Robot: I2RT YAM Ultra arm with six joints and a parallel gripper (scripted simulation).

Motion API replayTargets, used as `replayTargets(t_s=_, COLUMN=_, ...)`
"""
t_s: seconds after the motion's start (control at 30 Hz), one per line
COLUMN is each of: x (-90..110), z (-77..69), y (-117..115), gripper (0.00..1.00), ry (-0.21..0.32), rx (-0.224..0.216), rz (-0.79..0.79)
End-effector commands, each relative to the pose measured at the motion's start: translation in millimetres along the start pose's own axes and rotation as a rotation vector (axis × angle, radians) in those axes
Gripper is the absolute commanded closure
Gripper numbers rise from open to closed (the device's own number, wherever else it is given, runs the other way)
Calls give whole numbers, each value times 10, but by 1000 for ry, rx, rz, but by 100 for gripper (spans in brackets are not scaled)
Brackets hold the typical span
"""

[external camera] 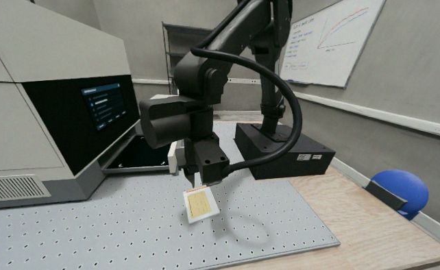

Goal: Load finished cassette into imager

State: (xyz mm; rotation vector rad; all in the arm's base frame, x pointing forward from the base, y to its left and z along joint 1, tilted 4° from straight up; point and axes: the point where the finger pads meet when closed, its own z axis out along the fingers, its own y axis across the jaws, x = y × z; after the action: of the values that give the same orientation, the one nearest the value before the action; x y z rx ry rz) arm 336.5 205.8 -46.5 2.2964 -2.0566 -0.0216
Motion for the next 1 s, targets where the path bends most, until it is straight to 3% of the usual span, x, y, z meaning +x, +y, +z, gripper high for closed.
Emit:
replayTargets(t_s=0.0, x=-36, z=-80, y=-47, gripper=65, ry=-11, rx=6, rz=-7)
replayTargets(t_s=0.03, x=-36, z=-80, y=-47, gripper=65, ry=-11, rx=6, rz=-7)
replayTargets(t_s=0.07, x=-20, z=-71, y=-24, gripper=0, ry=-8, rx=10, rz=-3)
replayTargets(t_s=0.53, x=-20, z=-71, y=-24, gripper=0, ry=-8, rx=10, rz=-3)
replayTargets(t_s=0.6, x=4, z=36, y=49, gripper=0, ry=3, rx=-25, rz=-8)
replayTargets(t_s=0.77, x=-3, z=116, y=46, gripper=0, ry=-1, rx=-16, rz=-8)
replayTargets(t_s=0.8, x=-70, z=32, y=-92, gripper=0, ry=-19, rx=22, rz=-8)
replayTargets(t_s=0.97, x=-67, z=123, y=-65, gripper=0, ry=-14, rx=12, rz=-8)
